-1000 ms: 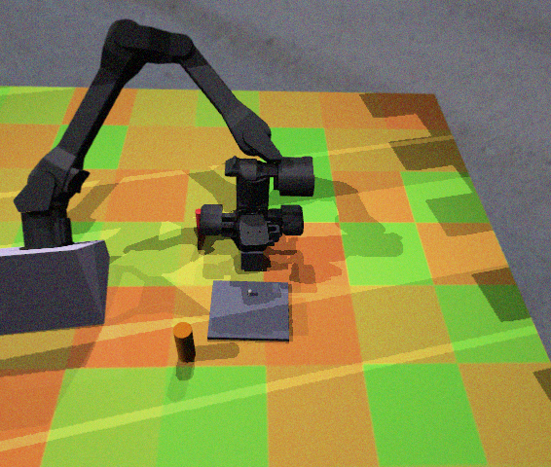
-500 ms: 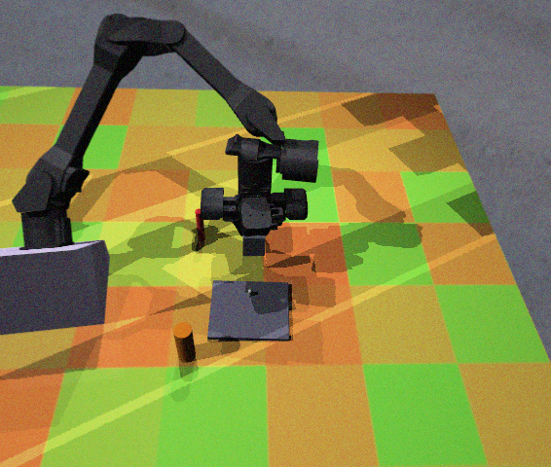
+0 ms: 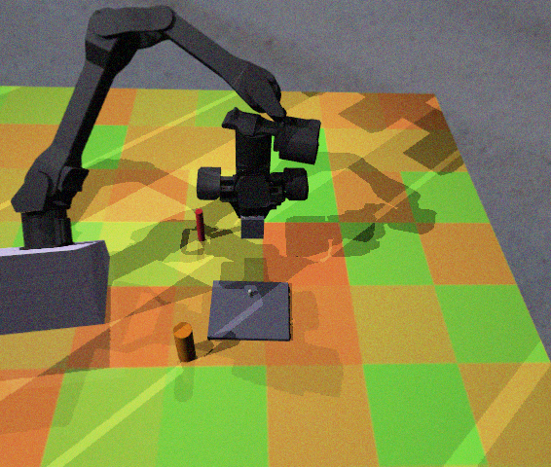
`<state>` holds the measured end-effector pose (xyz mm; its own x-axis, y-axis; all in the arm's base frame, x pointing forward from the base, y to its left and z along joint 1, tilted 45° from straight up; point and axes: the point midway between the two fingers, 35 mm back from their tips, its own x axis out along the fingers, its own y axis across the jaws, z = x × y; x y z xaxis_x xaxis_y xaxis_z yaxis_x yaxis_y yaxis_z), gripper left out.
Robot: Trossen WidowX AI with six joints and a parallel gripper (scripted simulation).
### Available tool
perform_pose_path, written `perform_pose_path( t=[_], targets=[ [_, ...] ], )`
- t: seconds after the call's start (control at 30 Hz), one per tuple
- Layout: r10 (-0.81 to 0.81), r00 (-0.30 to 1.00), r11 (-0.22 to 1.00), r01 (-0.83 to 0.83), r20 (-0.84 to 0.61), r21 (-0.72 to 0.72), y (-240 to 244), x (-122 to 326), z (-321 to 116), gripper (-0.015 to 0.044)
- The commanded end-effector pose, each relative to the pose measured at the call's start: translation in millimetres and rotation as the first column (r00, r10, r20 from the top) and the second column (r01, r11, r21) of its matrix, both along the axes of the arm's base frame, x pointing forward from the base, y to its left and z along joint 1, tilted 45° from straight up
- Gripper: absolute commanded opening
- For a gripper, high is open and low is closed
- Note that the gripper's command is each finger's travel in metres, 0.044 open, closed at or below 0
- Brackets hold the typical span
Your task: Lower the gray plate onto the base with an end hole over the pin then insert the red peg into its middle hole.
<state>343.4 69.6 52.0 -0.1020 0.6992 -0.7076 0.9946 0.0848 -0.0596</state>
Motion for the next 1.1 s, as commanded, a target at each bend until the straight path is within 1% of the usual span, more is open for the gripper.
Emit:
perform_pose_path(
  t=[0.0, 0.23, 0.37, 1.07],
  targets=[
    [0.003, 1.0, 1.0, -0.003, 0.008, -0.004, -11, 0, 12, 0.0],
    [0.002, 1.0, 1.0, -0.002, 0.006, 0.0, -25, -3, 29, 0.0],
    [0.001, 1.0, 1.0, -0.001, 0.005, 0.0, -26, -3, 30, 0.0],
    [-0.13, 0.984, 0.991, 0.127, -0.121, -0.03, -46, -1, -33, 0.0]
  ],
)
